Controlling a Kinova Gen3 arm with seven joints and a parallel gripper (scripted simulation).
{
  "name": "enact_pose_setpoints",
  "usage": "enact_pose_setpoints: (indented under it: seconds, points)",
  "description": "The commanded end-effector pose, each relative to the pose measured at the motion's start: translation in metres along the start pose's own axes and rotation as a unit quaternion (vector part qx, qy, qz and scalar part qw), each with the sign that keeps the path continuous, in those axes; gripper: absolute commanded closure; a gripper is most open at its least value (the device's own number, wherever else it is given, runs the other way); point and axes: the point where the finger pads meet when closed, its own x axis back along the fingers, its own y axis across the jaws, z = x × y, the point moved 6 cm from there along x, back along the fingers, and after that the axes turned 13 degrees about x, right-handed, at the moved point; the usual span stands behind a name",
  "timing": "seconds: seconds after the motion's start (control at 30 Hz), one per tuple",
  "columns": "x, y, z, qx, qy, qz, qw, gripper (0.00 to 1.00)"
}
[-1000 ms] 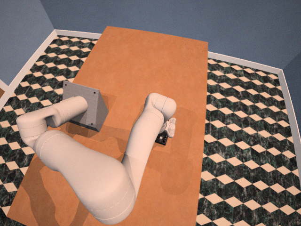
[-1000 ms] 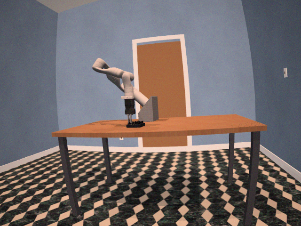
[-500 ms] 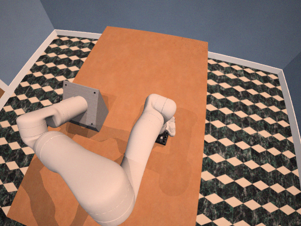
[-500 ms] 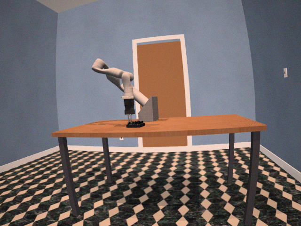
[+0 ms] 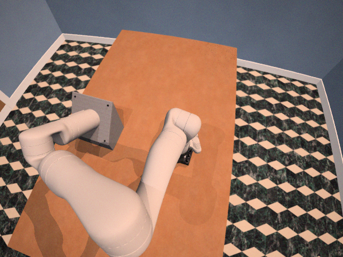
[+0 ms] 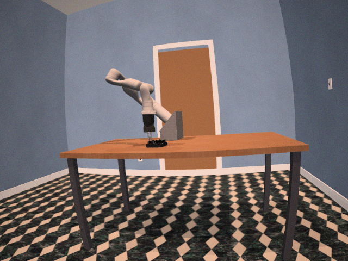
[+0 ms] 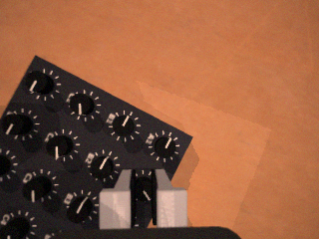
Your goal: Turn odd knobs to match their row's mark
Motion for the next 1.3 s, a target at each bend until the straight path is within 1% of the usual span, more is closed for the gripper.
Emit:
enact_pose_setpoints:
  seconds: [0.0, 0.37, 0.43, 0.53, 0.93, 1.0, 1.27]
  points:
    - [0.0009, 0.0003, 0.0005, 0.016, 0.001, 0.001, 1.0, 0.7]
    - [0.0009, 0.0003, 0.0005, 0.109, 0.001, 0.001, 0.994, 0.7]
    - [0.0009, 0.0003, 0.0005, 0.109, 0.001, 0.001, 0.994, 0.7]
    - [0.0009, 0.0003, 0.0005, 0.135, 0.001, 0.001, 0.991, 0.7]
    - [0.0009, 0.0003, 0.0005, 0.236, 0.001, 0.001, 0.972, 0.7]
    - [0.0009, 0.0003, 0.0005, 0.236, 0.001, 0.001, 0.972, 0.7]
    - [0.0009, 0.0003, 0.0005, 0.3, 0.001, 0.001, 0.954, 0.7]
